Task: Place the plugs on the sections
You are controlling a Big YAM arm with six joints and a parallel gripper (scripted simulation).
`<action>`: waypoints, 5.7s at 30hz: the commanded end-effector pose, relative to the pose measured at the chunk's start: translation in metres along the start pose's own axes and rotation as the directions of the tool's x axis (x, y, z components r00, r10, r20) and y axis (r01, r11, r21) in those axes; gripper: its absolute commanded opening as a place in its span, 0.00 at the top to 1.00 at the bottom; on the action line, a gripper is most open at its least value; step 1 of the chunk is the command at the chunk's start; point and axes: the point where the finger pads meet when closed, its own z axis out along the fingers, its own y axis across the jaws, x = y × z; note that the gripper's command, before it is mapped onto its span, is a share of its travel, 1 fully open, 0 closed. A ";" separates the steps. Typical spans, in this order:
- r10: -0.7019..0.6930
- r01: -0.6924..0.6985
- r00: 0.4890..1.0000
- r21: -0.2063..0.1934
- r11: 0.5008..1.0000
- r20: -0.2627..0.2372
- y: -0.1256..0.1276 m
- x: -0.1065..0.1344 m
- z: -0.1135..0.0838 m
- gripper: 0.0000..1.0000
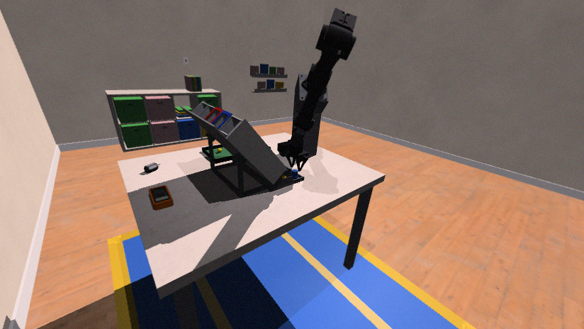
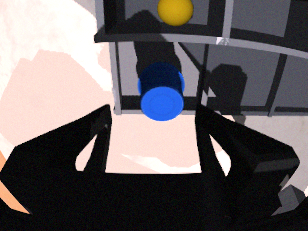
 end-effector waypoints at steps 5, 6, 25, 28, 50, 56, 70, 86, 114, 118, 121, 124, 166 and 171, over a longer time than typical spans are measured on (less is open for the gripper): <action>0.010 -0.009 1.000 0.026 1.000 -0.007 -0.013 0.006 -0.041 0.41; 0.009 -0.009 1.000 0.025 1.000 -0.007 -0.013 0.006 -0.047 0.41; 0.016 -0.016 1.000 0.035 0.999 -0.018 -0.016 0.008 -0.088 0.41; 0.017 -0.016 1.000 0.030 0.999 -0.012 -0.014 0.006 -0.089 0.41; 0.013 -0.013 1.000 0.022 1.000 -0.003 -0.011 0.003 -0.091 0.41; 0.008 -0.008 1.000 0.020 1.000 -0.003 -0.012 0.005 -0.094 0.41; 0.009 -0.009 1.000 0.018 1.000 -0.001 -0.039 0.003 -0.122 0.41; 0.002 -0.002 1.000 0.011 1.000 0.010 -0.095 -0.007 -0.181 0.41; 0.007 -0.008 1.000 0.010 1.000 0.009 -0.157 -0.014 -0.240 0.41; 0.001 -0.001 1.000 0.012 1.000 0.014 -0.157 -0.016 -0.241 0.41; 0.001 -0.001 1.000 0.013 1.000 0.014 -0.157 -0.016 -0.241 0.41; 0.002 -0.002 1.000 0.012 1.000 0.012 -0.157 -0.015 -0.241 0.41; 0.006 -0.006 1.000 0.012 1.000 0.012 -0.157 -0.015 -0.241 0.41; 0.006 -0.006 1.000 0.012 1.000 0.012 -0.157 -0.015 -0.241 0.41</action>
